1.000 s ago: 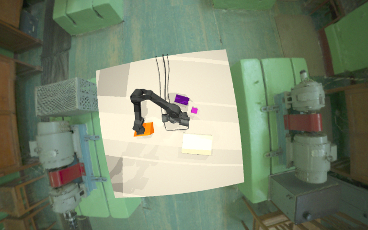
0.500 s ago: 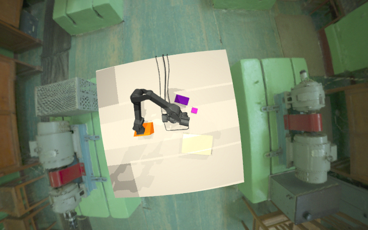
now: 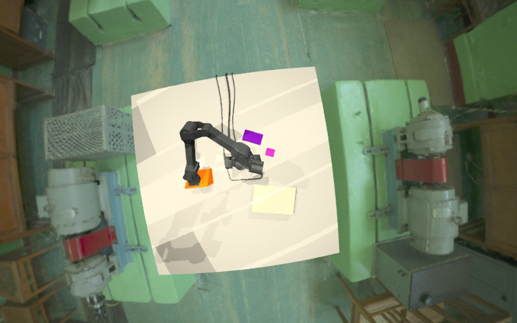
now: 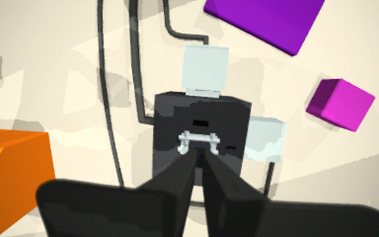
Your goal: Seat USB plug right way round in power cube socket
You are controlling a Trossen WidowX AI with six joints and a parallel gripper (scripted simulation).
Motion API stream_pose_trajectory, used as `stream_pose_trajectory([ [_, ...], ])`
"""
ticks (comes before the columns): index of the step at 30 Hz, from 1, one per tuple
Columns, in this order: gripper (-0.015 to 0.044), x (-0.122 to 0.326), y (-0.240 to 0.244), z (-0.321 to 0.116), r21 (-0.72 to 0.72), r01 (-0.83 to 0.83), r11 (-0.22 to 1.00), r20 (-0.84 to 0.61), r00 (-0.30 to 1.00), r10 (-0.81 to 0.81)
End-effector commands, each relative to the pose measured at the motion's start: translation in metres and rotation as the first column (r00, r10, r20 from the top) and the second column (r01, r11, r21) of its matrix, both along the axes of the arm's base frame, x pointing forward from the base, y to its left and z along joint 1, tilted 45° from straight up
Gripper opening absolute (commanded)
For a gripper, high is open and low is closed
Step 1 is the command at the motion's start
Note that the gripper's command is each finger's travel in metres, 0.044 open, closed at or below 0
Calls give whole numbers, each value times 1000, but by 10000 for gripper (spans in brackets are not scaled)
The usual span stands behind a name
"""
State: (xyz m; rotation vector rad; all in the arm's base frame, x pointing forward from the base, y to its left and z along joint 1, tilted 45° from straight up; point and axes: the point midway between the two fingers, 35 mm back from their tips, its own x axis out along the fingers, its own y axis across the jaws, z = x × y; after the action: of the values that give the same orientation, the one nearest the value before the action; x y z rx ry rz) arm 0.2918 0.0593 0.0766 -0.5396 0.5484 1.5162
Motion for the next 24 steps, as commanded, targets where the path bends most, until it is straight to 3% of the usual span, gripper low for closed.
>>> stream_pose_trajectory([
  [1, 0, 0, 1, -1, 3, 2, 1000, -3, 1000, -2],
  [24, 0, 0, 3, -2, 3, 2, 1000, -3, 1000, -2],
])
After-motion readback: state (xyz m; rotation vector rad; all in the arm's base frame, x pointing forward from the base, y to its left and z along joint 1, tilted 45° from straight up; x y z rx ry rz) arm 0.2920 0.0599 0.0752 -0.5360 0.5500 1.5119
